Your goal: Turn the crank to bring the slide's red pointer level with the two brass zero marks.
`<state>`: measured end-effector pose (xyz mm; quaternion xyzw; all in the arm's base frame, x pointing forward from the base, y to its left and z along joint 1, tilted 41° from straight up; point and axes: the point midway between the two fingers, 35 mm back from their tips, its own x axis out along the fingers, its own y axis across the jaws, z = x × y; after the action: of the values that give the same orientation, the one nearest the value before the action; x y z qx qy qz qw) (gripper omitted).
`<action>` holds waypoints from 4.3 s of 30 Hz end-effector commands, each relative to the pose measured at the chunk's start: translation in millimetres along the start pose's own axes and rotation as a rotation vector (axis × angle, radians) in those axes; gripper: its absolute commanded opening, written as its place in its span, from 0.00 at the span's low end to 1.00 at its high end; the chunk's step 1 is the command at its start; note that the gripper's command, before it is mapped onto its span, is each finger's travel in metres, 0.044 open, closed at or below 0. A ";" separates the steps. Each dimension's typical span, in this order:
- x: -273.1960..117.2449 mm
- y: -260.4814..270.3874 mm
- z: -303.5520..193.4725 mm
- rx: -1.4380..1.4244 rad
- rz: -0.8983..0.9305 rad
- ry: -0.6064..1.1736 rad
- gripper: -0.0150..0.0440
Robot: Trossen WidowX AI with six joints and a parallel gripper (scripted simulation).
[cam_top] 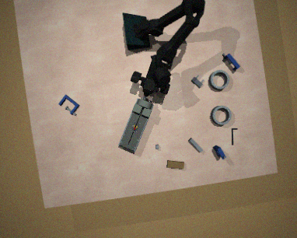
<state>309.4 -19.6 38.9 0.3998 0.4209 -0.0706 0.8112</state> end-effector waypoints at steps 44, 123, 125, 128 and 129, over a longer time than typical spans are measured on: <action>9.0 -16.2 -8.7 0.010 -0.026 0.003 0.25; 43.4 17.9 -41.8 0.012 -0.023 0.005 0.25; 43.3 18.3 -41.7 0.012 -0.023 0.005 0.25; 43.1 18.9 -41.5 0.012 -0.023 0.005 0.25; 43.1 19.1 -41.5 0.012 -0.023 0.005 0.25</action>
<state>315.0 25.7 0.1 0.3993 0.4284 -0.0948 0.8050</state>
